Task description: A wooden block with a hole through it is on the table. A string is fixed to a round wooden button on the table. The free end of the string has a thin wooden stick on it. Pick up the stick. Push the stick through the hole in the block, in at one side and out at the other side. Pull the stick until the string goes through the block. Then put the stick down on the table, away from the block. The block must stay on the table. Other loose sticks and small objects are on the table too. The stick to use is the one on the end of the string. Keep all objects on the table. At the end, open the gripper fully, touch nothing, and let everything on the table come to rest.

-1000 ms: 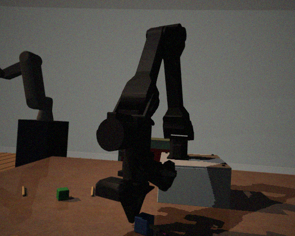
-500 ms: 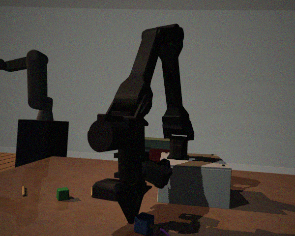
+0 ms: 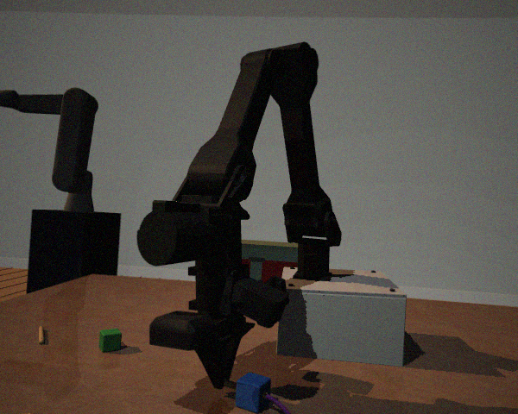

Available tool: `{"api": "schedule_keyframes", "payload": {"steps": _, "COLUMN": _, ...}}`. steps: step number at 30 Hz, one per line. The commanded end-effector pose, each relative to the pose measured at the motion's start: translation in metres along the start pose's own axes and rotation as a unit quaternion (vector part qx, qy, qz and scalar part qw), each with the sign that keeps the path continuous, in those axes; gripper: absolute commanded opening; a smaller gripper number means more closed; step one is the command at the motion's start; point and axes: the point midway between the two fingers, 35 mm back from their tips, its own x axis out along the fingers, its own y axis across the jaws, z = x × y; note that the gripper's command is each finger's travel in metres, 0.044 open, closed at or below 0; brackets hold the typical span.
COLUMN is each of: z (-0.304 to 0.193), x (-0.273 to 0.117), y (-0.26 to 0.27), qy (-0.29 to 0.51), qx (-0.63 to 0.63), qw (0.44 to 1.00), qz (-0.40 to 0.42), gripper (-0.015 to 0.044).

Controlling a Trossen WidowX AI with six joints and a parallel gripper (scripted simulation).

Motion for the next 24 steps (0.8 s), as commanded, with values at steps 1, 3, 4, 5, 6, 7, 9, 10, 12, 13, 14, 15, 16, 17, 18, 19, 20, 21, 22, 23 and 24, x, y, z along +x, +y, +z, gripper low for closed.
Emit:
{"api": "schedule_keyframes", "payload": {"steps": 1, "z": -0.005, "x": -0.002, "y": -0.004, "qy": -0.001, "qx": -0.001, "qw": 1.0, "qz": -0.002, "gripper": 0.0}}
{"api": "schedule_keyframes", "payload": {"steps": 3, "z": -0.007, "x": -0.002, "y": -0.004, "qy": -0.001, "qx": -0.001, "qw": 1.0, "qz": -0.001, "gripper": 0.0}}
{"api": "schedule_keyframes", "payload": {"steps": 4, "z": -0.008, "x": -0.002, "y": -0.004, "qy": -0.001, "qx": -0.001, "qw": 1.0, "qz": 0.0, "gripper": 0.0}}
{"api": "schedule_keyframes", "payload": {"steps": 5, "z": -0.01, "x": -0.002, "y": -0.004, "qy": -0.001, "qx": -0.001, "qw": 1.0, "qz": 0.0, "gripper": 0.0}}
{"api": "schedule_keyframes", "payload": {"steps": 6, "z": -0.011, "x": -0.003, "y": -0.004, "qy": -0.001, "qx": 0.0, "qw": 1.0, "qz": 0.001, "gripper": 0.0}}
{"api": "schedule_keyframes", "payload": {"steps": 7, "z": -0.012, "x": -0.003, "y": -0.004, "qy": -0.001, "qx": 0.0, "qw": 1.0, "qz": 0.001, "gripper": 0.0}}
{"api": "schedule_keyframes", "payload": {"steps": 9, "z": -0.014, "x": -0.003, "y": -0.004, "qy": -0.001, "qx": 0.0, "qw": 1.0, "qz": 0.002, "gripper": 0.0}}
{"api": "schedule_keyframes", "payload": {"steps": 10, "z": -0.016, "x": -0.003, "y": -0.004, "qy": -0.001, "qx": 0.0, "qw": 1.0, "qz": 0.003, "gripper": 0.0}}
{"api": "schedule_keyframes", "payload": {"steps": 12, "z": -0.018, "x": -0.003, "y": -0.005, "qy": -0.001, "qx": 0.0, "qw": 1.0, "qz": 0.004, "gripper": 0.0}}
{"api": "schedule_keyframes", "payload": {"steps": 13, "z": -0.019, "x": -0.003, "y": -0.005, "qy": -0.001, "qx": 0.0, "qw": 1.0, "qz": 0.004, "gripper": 0.0}}
{"api": "schedule_keyframes", "payload": {"steps": 14, "z": -0.021, "x": -0.003, "y": -0.005, "qy": 0.0, "qx": 0.001, "qw": 1.0, "qz": 0.005, "gripper": 0.0}}
{"api": "schedule_keyframes", "payload": {"steps": 15, "z": -0.023, "x": -0.003, "y": -0.005, "qy": 0.0, "qx": 0.003, "qw": 1.0, "qz": 0.006, "gripper": 0.0}}
{"api": "schedule_keyframes", "payload": {"steps": 16, "z": -0.024, "x": -0.004, "y": -0.005, "qy": 0.0, "qx": 0.004, "qw": 1.0, "qz": 0.007, "gripper": 0.0}}
{"api": "schedule_keyframes", "payload": {"steps": 17, "z": -0.026, "x": -0.004, "y": -0.005, "qy": 0.0, "qx": 0.006, "qw": 1.0, "qz": 0.007, "gripper": 0.0}}
{"api": "schedule_keyframes", "payload": {"steps": 18, "z": -0.027, "x": -0.004, "y": -0.005, "qy": 0.0, "qx": 0.008, "qw": 1.0, "qz": 0.008, "gripper": 0.0}}
{"api": "schedule_keyframes", "payload": {"steps": 19, "z": -0.028, "x": -0.004, "y": -0.005, "qy": 0.0, "qx": 0.01, "qw": 1.0, "qz": 0.009, "gripper": 0.0}}
{"api": "schedule_keyframes", "payload": {"steps": 20, "z": -0.03, "x": -0.004, "y": -0.005, "qy": 0.0, "qx": 0.012, "qw": 1.0, "qz": 0.009, "gripper": 0.0}}
{"api": "schedule_keyframes", "payload": {"steps": 21, "z": -0.031, "x": -0.004, "y": -0.005, "qy": 0.0, "qx": 0.015, "qw": 1.0, "qz": 0.01, "gripper": 0.0}}
{"api": "schedule_keyframes", "payload": {"steps": 22, "z": -0.033, "x": -0.004, "y": -0.005, "qy": 0.0, "qx": 0.018, "qw": 1.0, "qz": 0.01, "gripper": 0.0}}
{"api": "schedule_keyframes", "payload": {"steps": 23, "z": -0.034, "x": -0.004, "y": -0.004, "qy": 0.0, "qx": 0.022, "qw": 1.0, "qz": 0.011, "gripper": 0.0}}
{"api": "schedule_keyframes", "payload": {"steps": 24, "z": -0.035, "x": -0.004, "y": -0.004, "qy": 0.0, "qx": 0.025, "qw": 1.0, "qz": 0.011, "gripper": 0.0}}
